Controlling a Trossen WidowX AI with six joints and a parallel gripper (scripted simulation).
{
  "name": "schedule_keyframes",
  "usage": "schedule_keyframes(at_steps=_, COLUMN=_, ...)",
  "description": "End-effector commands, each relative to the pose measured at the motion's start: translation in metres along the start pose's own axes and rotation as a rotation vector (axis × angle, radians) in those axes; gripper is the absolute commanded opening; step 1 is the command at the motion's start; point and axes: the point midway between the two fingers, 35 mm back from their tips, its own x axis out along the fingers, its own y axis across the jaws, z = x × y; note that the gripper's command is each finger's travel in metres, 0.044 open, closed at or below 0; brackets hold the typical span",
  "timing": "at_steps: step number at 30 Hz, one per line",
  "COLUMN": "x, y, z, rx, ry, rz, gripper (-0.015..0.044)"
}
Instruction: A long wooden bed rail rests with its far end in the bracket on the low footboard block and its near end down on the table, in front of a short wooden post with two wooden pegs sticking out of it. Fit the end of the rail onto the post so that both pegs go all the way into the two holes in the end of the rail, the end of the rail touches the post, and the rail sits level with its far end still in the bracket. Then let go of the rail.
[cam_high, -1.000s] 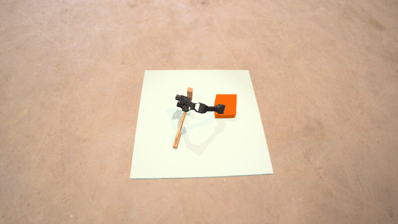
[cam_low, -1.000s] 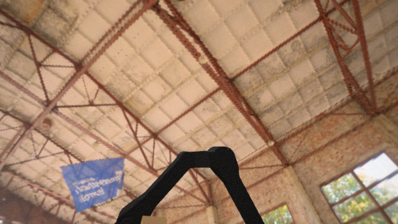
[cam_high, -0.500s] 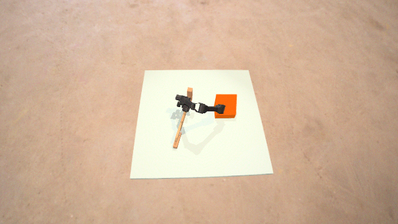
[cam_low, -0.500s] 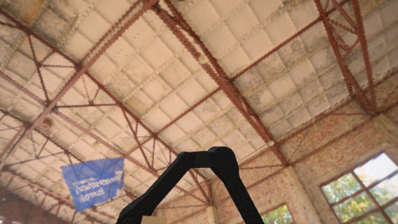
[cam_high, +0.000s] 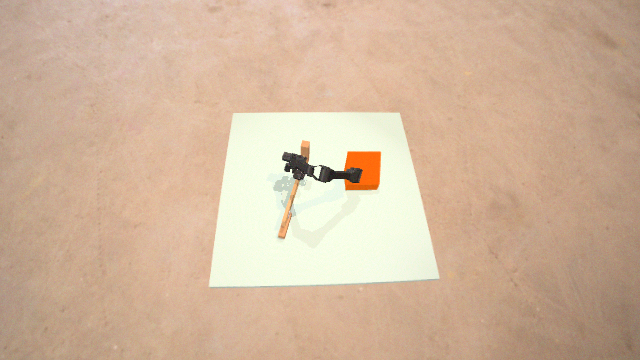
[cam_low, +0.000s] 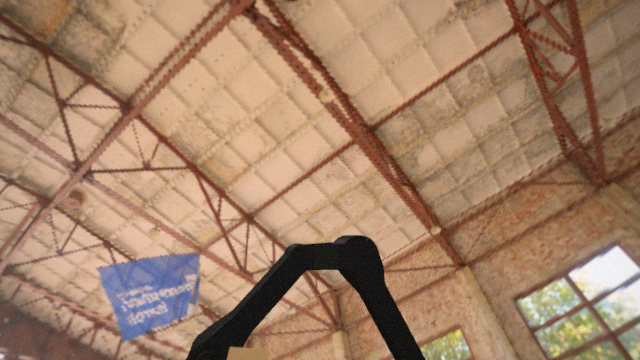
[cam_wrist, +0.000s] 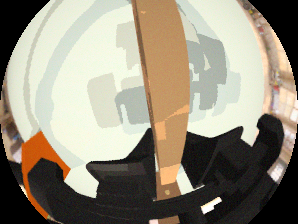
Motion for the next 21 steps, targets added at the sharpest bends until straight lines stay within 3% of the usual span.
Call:
schedule_keyframes(at_steps=1, x=-0.001, y=0.0, z=0.0, rx=0.002, ry=-0.005, rz=0.0, gripper=0.0)
schedule_keyframes(at_steps=21, x=-0.011, y=-0.002, z=0.0, rx=0.002, ry=-0.005, rz=0.0, gripper=0.0)
